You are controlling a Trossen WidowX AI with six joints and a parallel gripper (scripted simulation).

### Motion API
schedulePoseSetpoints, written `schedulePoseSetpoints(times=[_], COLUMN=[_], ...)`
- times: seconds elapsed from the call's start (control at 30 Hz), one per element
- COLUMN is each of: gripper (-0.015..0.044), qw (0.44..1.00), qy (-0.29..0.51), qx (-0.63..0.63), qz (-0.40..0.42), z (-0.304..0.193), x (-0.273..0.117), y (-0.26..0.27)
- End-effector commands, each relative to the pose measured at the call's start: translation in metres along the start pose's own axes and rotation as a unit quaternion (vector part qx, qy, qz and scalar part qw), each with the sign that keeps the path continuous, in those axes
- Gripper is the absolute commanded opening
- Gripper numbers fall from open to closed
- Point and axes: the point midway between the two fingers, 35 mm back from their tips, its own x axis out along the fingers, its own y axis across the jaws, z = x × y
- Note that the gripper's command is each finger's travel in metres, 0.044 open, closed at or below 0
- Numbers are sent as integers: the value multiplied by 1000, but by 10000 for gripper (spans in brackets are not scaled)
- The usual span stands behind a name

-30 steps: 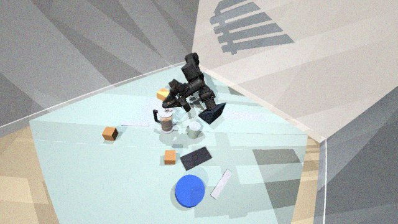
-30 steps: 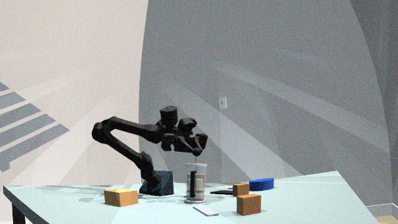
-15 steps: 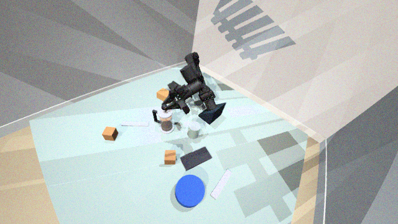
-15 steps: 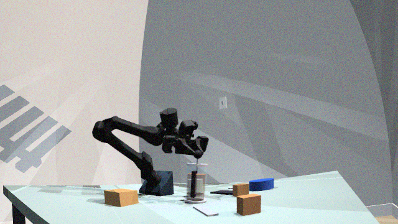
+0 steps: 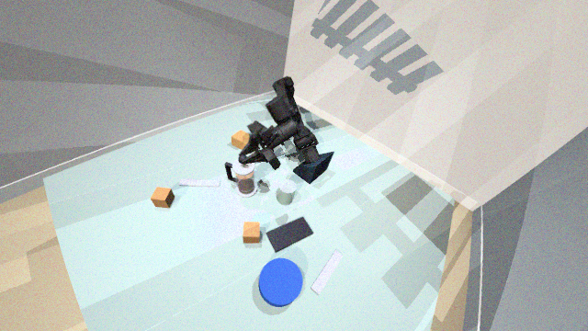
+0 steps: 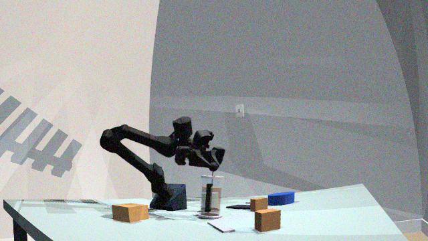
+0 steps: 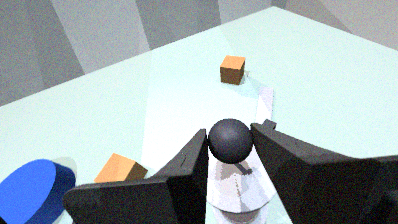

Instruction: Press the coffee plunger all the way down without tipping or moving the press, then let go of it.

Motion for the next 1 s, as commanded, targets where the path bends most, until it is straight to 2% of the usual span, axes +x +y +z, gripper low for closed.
schedulePoseSetpoints(times=[0.0,0.47,0.87,0.97], gripper=[130,130,440,440], qw=[1000,1000,1000,1000], qy=[5,0,0,0], qx=[-9,-1,-1,-1], qz=[-3,0,0,0], z=[-3,0,0,0], x=[2,0,0,0], y=[0,0,0,0])
